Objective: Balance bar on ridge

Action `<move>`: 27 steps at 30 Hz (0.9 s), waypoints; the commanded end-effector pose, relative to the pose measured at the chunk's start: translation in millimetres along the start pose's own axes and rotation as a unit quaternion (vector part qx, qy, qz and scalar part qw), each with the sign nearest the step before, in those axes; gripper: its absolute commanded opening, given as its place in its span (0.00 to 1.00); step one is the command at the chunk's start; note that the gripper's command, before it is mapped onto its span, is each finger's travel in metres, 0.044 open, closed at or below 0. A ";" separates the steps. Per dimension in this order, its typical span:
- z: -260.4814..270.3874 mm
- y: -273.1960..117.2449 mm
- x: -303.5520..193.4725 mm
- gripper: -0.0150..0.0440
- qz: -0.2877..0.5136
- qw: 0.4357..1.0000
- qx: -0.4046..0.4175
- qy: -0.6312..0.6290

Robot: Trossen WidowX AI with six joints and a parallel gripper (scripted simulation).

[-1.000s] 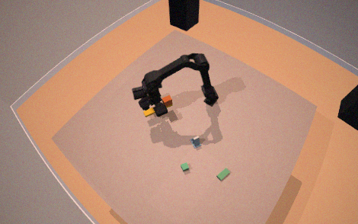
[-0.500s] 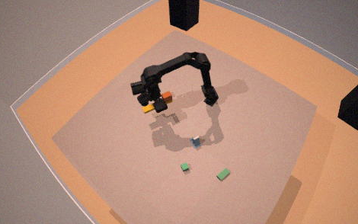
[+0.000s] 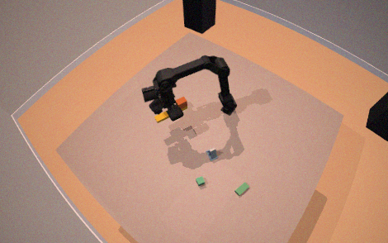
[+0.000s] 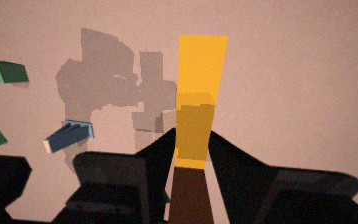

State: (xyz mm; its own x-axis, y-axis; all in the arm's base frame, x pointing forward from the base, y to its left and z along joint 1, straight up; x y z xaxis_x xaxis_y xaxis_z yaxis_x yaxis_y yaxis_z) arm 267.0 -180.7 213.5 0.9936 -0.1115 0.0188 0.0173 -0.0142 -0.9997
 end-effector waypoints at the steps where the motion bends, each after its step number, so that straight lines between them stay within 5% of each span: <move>1: 13.4 -2.9 6.7 0.25 -0.003 0.999 0.000 -0.041; 27: 112.1 -4.0 33.9 0.25 -0.006 0.951 0.003 -0.309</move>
State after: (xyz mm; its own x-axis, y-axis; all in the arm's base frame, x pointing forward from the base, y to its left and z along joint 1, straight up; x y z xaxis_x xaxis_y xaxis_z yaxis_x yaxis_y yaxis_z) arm 310.3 -84.2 215.7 0.8987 0.4382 0.0187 0.0250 -0.0087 -0.9996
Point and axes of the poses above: the point midway between the two fingers, 35 mm back from their tips, its own y axis out along the fingers, its own z axis across the jaws, x = y × z, the point moved 5 cm from there along -y, back along the fingers, and after that the axes turned 15 degrees about -y, right-handed, at the moved point
